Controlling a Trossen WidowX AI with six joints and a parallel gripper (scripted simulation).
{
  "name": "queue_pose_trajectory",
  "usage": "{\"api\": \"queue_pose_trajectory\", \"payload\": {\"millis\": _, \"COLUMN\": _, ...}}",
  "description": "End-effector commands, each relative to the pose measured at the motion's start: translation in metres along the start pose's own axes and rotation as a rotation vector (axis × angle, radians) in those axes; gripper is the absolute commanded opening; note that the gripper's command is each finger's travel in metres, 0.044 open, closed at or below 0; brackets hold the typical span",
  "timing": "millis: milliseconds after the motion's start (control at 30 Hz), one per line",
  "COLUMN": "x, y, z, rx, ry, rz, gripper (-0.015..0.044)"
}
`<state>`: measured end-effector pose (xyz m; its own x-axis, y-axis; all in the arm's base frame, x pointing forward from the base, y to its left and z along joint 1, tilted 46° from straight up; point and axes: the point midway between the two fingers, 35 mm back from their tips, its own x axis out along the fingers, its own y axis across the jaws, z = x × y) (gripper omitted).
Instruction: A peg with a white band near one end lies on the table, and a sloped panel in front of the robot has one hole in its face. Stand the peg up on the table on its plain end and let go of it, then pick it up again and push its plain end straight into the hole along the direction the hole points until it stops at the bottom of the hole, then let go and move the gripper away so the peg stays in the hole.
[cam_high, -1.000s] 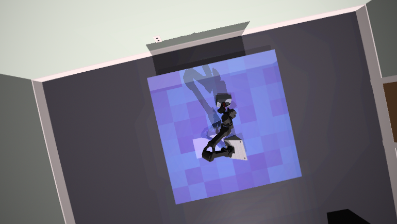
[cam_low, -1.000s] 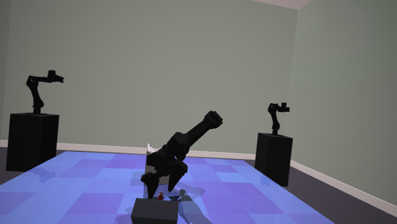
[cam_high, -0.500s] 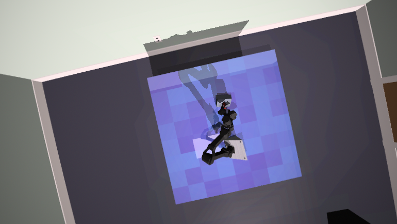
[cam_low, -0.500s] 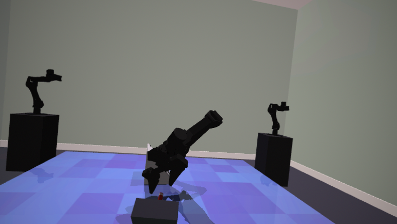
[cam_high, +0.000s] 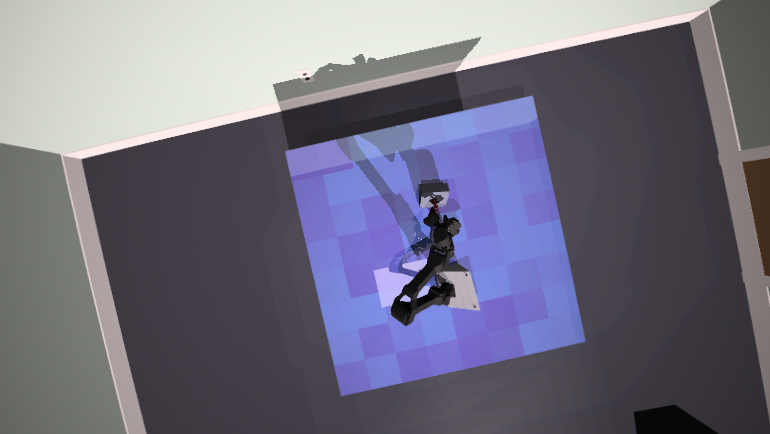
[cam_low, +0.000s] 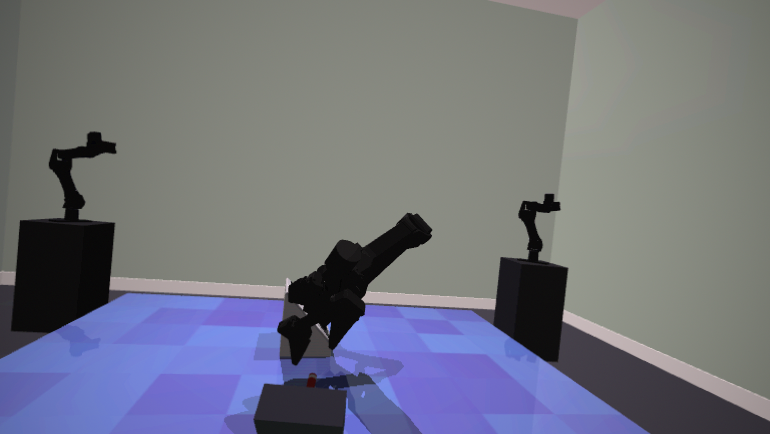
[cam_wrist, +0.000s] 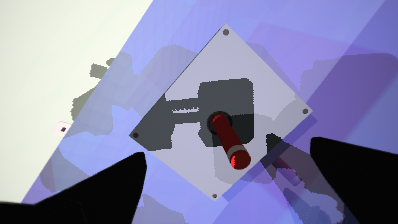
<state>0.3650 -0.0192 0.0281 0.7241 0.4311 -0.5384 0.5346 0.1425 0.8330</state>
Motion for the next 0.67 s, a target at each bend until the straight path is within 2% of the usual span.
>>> {"api": "queue_pose_trajectory", "payload": {"millis": 0, "x": -0.006, "y": 0.0, "z": -0.001, "rx": -0.002, "ry": 0.001, "rz": 0.001, "gripper": 0.044}}
{"api": "queue_pose_trajectory", "payload": {"millis": 633, "x": -0.029, "y": 0.0, "z": 0.002, "rx": -0.001, "ry": -0.001, "rz": 0.003, "gripper": 0.044}}
